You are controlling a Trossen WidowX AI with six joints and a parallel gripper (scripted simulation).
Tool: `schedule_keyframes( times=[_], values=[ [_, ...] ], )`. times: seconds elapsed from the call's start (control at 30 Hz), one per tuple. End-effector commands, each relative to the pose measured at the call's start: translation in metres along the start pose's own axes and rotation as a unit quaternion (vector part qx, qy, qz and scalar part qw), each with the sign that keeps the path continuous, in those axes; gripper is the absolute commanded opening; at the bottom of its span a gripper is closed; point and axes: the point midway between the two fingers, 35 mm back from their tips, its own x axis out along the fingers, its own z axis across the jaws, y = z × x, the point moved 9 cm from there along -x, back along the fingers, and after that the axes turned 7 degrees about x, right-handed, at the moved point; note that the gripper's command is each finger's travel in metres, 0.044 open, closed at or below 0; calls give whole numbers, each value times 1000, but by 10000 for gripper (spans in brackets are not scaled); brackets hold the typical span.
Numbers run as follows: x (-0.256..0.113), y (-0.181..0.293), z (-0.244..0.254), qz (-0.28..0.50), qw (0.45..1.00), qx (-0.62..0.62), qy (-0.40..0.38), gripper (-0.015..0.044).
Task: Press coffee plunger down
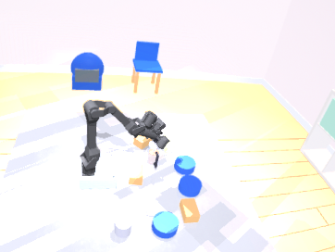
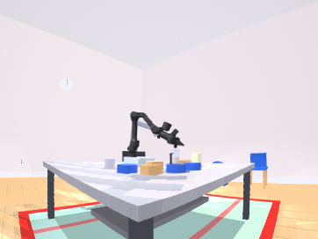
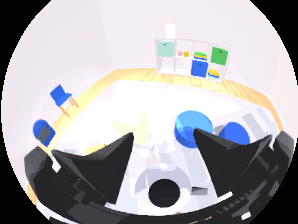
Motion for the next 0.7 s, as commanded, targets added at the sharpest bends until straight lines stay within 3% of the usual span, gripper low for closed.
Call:
schedule_keyframes(
  times=[0.0, 0.23, 0.5, 0.67],
  values=[
    [0, 0, 0, 1, 1000, 0, 0, 434],
    [-11, -9, 1, 1, 1000, 2, -1, 440],
    [-84, -43, 8, 12, 1000, -2, -1, 440],
    [-83, -40, 7, 12, 1000, -2, -1, 440]
  ],
)
